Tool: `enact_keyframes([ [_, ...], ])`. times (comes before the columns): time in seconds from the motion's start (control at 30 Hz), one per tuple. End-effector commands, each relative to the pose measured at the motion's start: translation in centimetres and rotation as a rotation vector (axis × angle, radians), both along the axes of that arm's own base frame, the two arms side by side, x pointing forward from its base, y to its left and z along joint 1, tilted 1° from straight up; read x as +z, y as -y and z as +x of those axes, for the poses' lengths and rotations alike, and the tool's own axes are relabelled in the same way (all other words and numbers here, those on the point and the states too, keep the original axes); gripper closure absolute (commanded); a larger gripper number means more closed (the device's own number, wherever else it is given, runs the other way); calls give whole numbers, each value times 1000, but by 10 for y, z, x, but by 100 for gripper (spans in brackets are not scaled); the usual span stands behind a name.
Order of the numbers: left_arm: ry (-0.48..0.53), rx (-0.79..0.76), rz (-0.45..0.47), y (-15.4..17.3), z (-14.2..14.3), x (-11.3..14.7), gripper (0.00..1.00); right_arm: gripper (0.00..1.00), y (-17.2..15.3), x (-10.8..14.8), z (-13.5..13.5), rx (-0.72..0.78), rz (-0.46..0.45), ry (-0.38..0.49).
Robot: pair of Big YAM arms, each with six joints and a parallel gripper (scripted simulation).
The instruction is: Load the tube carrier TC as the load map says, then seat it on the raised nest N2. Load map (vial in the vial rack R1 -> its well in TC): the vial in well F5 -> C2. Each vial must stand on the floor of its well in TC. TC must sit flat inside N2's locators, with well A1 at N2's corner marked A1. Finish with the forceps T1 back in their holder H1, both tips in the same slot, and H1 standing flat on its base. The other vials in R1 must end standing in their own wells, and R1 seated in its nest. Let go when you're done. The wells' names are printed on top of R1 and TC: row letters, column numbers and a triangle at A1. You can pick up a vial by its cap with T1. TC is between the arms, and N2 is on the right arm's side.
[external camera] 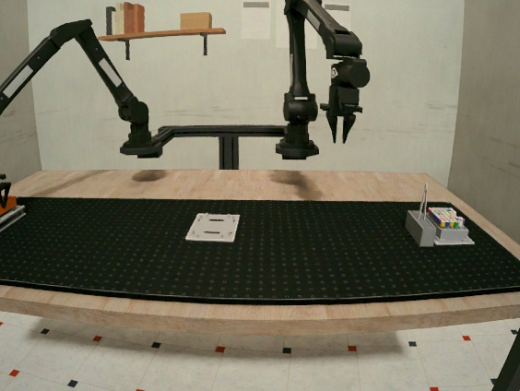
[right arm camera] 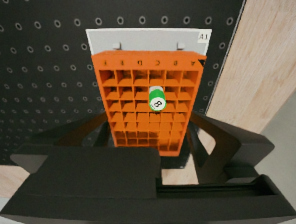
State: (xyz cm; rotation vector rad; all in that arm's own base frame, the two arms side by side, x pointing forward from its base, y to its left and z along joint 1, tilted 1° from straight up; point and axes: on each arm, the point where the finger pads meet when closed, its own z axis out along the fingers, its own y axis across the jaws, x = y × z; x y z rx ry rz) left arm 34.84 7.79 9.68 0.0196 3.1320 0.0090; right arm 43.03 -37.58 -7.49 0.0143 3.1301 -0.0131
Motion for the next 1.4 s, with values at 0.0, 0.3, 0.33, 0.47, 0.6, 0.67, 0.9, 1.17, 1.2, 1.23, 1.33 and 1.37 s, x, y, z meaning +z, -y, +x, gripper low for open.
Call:
enact_keyframes([
  [0.0,35,12,10,-4,12,12,76,100,-3,-9,8,4,-3,6],
  [0.3,35,12,10,-4,12,12,76,100,-3,-11,7,4,-2,5],
  [0.33,35,12,10,-4,12,12,76,100,-4,-11,7,4,-2,4],
  [0.47,35,12,10,-4,12,12,76,100,-4,-13,6,4,0,2],
  [0.6,35,12,10,-4,12,12,76,100,-3,-12,8,4,-3,7],
  [0.67,35,12,10,-4,12,12,76,100,-3,-12,8,4,-3,7],
  [0.9,35,12,10,-4,12,12,76,100,-3,-13,8,4,-3,6],
  [1.17,35,12,10,-4,12,12,76,100,-4,-16,7,4,-1,4],
  [1.2,35,12,10,-4,12,12,76,100,-4,-16,6,4,-1,3],
  [1.23,35,12,10,-4,12,12,76,100,-4,-17,6,4,0,3],
  [1.33,35,12,10,-4,12,12,76,100,-5,-17,6,4,0,2],
  [1.37,35,12,10,-4,12,12,76,100,-5,-18,6,4,1,2],
])
